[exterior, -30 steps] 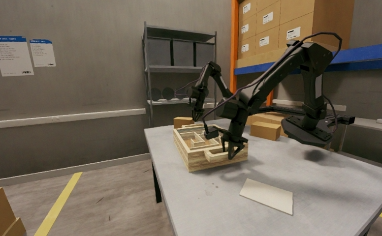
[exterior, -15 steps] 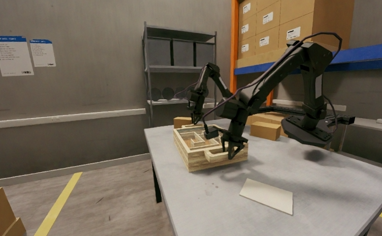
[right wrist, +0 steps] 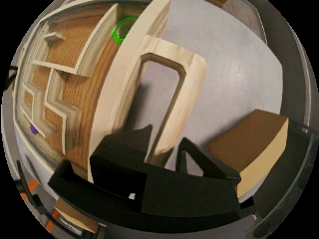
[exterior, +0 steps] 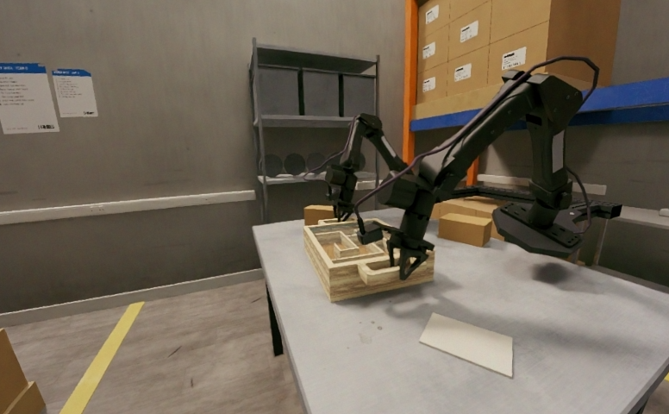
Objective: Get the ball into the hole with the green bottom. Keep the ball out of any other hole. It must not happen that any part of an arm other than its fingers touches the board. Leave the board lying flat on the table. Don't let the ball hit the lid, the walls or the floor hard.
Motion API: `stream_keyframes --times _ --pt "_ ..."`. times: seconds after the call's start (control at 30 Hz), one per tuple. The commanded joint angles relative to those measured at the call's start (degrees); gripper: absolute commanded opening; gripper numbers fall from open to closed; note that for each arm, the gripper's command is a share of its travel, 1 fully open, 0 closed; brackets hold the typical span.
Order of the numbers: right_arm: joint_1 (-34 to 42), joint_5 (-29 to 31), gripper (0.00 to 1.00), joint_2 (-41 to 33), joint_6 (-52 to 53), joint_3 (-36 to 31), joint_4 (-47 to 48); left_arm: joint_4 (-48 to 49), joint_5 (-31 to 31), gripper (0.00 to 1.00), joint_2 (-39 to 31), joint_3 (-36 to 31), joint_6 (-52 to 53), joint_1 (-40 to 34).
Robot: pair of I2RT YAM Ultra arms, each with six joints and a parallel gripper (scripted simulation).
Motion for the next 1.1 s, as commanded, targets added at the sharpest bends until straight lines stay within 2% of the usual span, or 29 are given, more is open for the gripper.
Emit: stream_keyframes --times 0.0,0.1,0.13,0.6,0.97,1.0,1.07 --pt "1.1 -0.6 0.38 -1.5 -0.9 0.2 1.9 0.2 0.6 0.38 -0.3 1.7 0.3 -1.0" --pt "1.3 -0.4 0.38 -2.0 -0.9 0.2 1.9 0.2 0.6 0.38 -0.3 1.7 0.3 -1.0" --pt "1.3 -0.4 0.38 -2.0 -0.9 0.0 2.0 -0.1 0.6 0.0 -0.3 1.7 0.2 -1.0" --pt "1.3 -0.6 0.38 -2.4 -0.9 -1.2 2.0 -0.4 0.7 0.0 0.0 -0.1 0.4 -0.9" --pt "1.3 -0.4 0.38 -2.5 -0.9 0.8 1.1 -0.9 0.8 0.0 0.2 -1.2 0.4 -0.9" --pt "1.3 -0.4 0.0 -2.5 -0.9 0.8 1.0 -0.8 0.8 0.0 0.3 -0.2 0.4 -0.9" --pt "1.2 -0.4 0.0 -2.5 -0.8 0.9 0.9 -0.8 0.8 0.0 0.4 -0.2 0.4 -0.9"
